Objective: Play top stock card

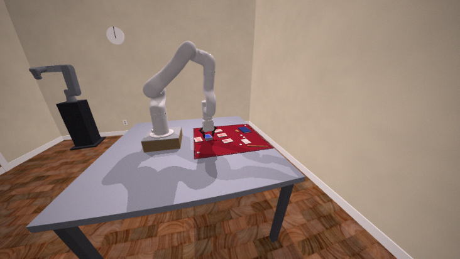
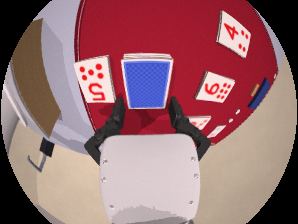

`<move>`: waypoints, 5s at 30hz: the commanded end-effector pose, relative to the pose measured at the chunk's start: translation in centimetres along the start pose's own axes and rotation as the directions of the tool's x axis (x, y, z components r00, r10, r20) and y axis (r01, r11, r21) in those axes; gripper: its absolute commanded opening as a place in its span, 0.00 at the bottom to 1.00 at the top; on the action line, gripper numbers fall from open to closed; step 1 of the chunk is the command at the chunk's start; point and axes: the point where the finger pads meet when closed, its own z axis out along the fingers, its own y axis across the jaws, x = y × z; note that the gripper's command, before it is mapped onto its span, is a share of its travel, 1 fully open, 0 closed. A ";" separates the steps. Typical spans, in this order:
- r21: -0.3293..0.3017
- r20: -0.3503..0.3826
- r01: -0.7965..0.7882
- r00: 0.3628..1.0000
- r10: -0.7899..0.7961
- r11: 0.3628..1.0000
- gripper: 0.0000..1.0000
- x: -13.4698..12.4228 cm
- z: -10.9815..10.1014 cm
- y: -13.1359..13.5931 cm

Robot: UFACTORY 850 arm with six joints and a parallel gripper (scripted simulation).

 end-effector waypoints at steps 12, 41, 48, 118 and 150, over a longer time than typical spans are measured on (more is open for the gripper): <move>-0.001 0.000 0.000 1.000 0.000 1.000 0.86 0.0 0.0 0.1; -0.001 0.000 0.000 1.000 0.000 1.000 0.74 0.0 0.3 0.1; -0.001 0.000 0.000 1.000 0.000 1.000 0.74 0.0 0.3 0.1; -0.001 0.000 0.000 1.000 0.000 1.000 0.61 0.0 0.3 0.1; -0.001 0.000 0.000 1.000 0.000 1.000 0.61 0.0 -2.3 0.1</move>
